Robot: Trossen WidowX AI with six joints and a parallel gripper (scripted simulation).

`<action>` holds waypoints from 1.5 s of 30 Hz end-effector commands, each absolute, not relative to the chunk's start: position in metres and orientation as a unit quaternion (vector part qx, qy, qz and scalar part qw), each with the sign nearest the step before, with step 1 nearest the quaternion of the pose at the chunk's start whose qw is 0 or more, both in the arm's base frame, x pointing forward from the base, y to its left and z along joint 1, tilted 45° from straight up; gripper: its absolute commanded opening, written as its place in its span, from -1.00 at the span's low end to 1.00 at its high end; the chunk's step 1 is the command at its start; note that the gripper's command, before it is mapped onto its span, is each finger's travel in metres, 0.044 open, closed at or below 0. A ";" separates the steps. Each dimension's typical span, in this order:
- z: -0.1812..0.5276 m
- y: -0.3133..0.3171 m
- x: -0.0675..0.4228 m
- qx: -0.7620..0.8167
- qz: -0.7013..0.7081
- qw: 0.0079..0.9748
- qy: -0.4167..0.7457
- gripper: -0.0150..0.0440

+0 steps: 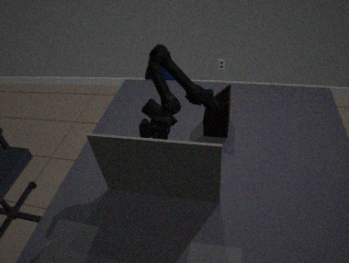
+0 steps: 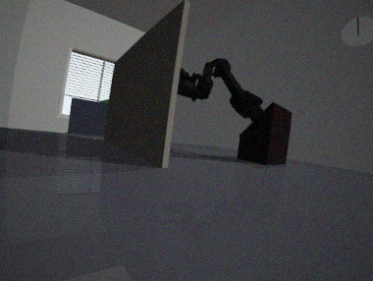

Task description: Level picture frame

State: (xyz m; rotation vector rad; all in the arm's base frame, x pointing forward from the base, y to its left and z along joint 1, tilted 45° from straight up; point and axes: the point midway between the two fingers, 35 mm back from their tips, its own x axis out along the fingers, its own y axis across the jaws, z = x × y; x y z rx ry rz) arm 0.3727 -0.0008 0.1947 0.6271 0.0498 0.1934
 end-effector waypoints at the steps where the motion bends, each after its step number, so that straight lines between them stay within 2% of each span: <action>1: 0.195 -0.001 0.373 0.309 0.093 0.946 0.023 0.39; 11: 0.195 -0.002 0.373 0.309 0.093 0.946 0.023 0.39; 41: 0.195 -0.002 0.373 0.309 0.093 0.946 0.023 -0.29; 43: 0.195 -0.002 0.373 0.309 0.093 0.946 0.023 -0.47; 45: 0.195 -0.002 0.373 0.309 0.093 0.946 0.023 -0.49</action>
